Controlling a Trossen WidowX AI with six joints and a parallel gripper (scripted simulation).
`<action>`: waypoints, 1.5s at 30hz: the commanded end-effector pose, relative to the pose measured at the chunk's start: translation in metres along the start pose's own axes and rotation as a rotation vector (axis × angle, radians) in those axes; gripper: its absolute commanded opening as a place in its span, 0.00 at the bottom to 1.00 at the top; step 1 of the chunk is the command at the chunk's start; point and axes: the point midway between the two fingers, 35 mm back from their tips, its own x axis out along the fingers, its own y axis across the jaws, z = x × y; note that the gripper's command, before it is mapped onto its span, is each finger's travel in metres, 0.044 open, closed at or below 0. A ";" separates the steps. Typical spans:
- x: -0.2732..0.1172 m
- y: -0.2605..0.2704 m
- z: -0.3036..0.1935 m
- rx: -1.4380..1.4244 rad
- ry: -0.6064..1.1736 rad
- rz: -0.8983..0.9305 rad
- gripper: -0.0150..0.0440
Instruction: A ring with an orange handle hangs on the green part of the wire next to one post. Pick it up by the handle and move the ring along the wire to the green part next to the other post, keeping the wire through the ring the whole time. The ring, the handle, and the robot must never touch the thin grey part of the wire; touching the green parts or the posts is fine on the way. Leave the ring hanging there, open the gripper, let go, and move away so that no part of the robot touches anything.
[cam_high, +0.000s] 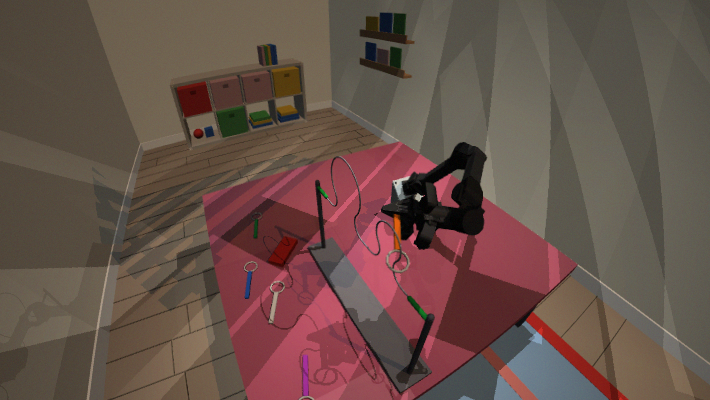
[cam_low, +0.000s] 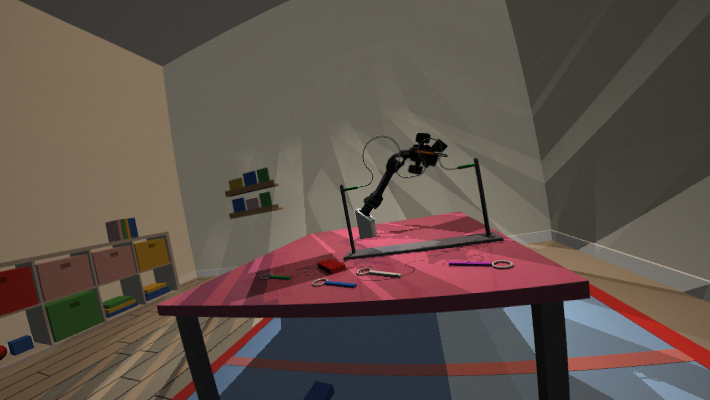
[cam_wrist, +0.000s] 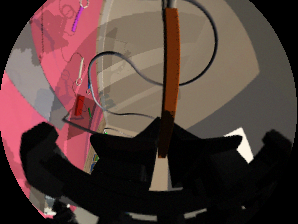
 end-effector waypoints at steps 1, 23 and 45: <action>0.000 -0.003 0.000 0.010 0.004 0.005 0.00; -0.002 0.014 0.004 0.318 0.006 0.183 0.00; -0.010 0.038 0.018 0.722 0.004 0.418 0.00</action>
